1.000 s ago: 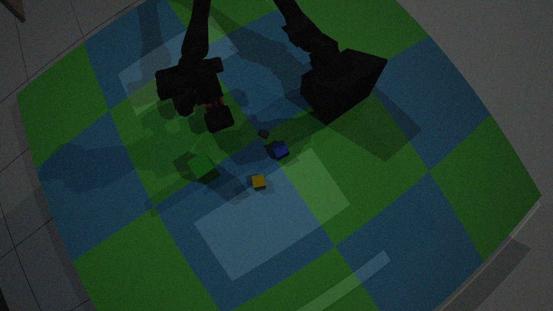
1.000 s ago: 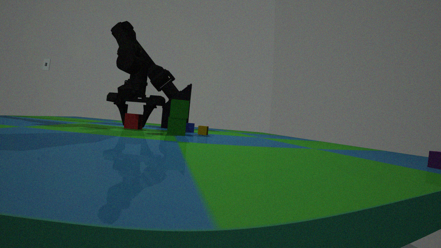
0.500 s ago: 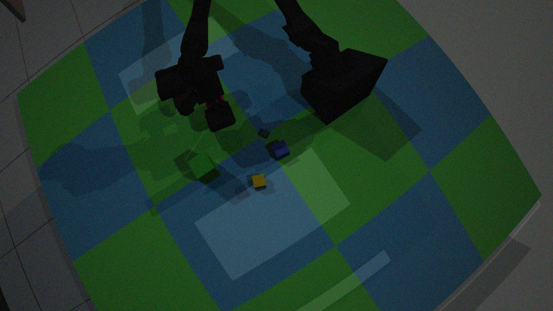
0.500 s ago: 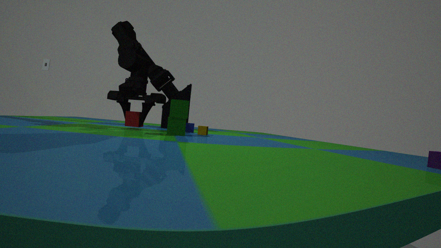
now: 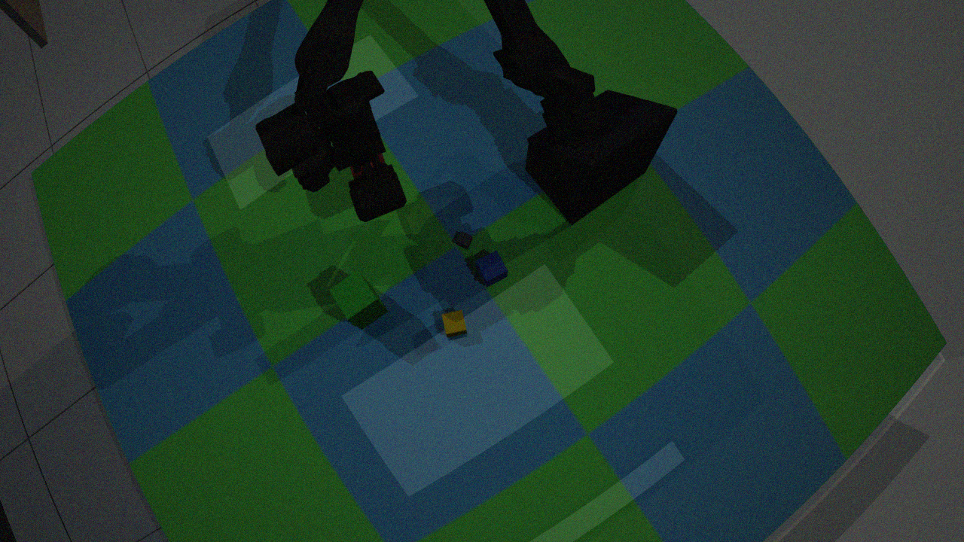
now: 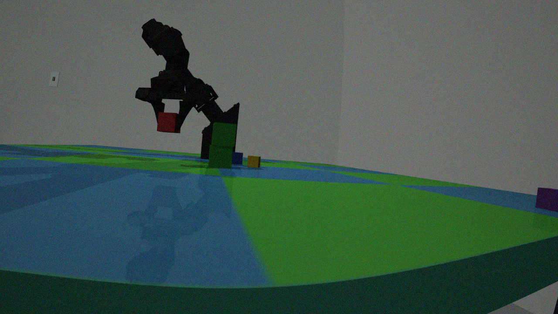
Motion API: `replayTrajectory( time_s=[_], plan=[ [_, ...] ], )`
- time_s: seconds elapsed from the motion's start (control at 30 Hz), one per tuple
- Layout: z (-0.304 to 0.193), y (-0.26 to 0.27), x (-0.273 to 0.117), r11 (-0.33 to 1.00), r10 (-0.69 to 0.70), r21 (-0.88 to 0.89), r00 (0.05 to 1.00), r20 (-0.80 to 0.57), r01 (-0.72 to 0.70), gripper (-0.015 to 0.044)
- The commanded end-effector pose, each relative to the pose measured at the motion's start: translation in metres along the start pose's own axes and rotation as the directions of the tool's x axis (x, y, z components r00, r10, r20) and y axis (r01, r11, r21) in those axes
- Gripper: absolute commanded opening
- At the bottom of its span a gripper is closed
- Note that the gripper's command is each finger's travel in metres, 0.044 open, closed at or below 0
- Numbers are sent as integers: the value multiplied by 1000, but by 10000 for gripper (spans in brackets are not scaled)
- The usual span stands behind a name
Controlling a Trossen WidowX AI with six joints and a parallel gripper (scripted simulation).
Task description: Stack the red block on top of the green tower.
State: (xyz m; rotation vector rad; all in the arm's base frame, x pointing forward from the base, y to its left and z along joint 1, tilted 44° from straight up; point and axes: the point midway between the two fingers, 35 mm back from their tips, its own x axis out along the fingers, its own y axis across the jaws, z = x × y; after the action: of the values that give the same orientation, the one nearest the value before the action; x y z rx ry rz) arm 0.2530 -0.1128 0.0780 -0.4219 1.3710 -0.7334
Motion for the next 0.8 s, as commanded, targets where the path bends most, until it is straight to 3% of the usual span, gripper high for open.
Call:
replayTrajectory(
  time_s=[0.0,0.23,0.77],
  plan=[
    [1,-1,-19,1000,-3,7,1000,7,2,0],
    [1,-1,-49,1000,-2,7,1000,6,2,0],
    [19,21,-52,1000,3,7,1000,6,-3,0]
  ],
)
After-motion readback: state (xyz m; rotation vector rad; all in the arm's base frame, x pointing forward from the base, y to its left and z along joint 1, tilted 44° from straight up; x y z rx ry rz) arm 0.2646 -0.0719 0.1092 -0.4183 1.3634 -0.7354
